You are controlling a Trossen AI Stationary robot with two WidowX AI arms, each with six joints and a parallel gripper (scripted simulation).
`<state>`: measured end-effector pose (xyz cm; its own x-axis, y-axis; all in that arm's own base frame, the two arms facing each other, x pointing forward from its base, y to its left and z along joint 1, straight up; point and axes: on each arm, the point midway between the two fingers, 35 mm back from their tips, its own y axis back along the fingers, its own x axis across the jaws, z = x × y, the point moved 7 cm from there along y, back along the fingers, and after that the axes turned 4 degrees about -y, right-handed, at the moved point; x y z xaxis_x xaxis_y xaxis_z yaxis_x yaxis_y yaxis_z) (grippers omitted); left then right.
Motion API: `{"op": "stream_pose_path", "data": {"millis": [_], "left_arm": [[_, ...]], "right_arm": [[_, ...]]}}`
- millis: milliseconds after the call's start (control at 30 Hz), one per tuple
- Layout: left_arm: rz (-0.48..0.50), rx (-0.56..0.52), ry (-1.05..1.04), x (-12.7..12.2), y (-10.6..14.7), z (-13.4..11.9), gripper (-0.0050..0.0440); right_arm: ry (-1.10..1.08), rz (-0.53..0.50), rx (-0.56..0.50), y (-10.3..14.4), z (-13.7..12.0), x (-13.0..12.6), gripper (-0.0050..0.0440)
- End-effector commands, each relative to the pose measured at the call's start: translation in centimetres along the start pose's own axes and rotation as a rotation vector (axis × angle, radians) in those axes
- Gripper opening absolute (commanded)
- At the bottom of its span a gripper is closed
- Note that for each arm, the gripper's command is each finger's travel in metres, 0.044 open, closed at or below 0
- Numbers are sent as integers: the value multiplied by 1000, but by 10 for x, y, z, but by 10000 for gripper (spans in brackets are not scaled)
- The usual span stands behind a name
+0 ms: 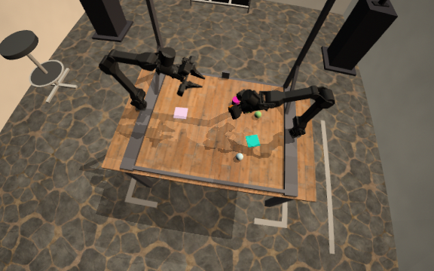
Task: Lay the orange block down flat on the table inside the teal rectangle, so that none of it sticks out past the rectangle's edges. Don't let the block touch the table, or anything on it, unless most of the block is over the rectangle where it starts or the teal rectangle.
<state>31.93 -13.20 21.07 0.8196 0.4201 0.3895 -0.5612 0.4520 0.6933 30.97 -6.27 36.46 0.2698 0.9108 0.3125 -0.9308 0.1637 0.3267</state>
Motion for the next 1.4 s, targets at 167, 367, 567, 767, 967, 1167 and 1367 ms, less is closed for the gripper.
{"op": "stream_pose_path", "data": {"millis": [167,367,567,767,967,1167,1367], "left_arm": [[-81,131,-264,22,-2,28,-50],[-203,270,-409,20,-10,33,-50],[-339,419,-574,15,-20,39,-50],[-437,522,-689,9,-26,42,-50],[-546,639,-834,1,-36,47,-50],[-583,681,-891,-1,-39,50,-50],[-575,683,-887,-1,-29,42,-50]], "right_arm": [[186,-14,74,57,13,5,200],[245,-29,164,74,3,2,200],[271,-31,193,77,1,1,200],[264,-44,218,64,-5,-3,200],[239,-93,199,-1,-3,-20,200],[222,-133,179,-60,-10,-44,200],[218,-147,176,-79,-15,-53,200]]}}
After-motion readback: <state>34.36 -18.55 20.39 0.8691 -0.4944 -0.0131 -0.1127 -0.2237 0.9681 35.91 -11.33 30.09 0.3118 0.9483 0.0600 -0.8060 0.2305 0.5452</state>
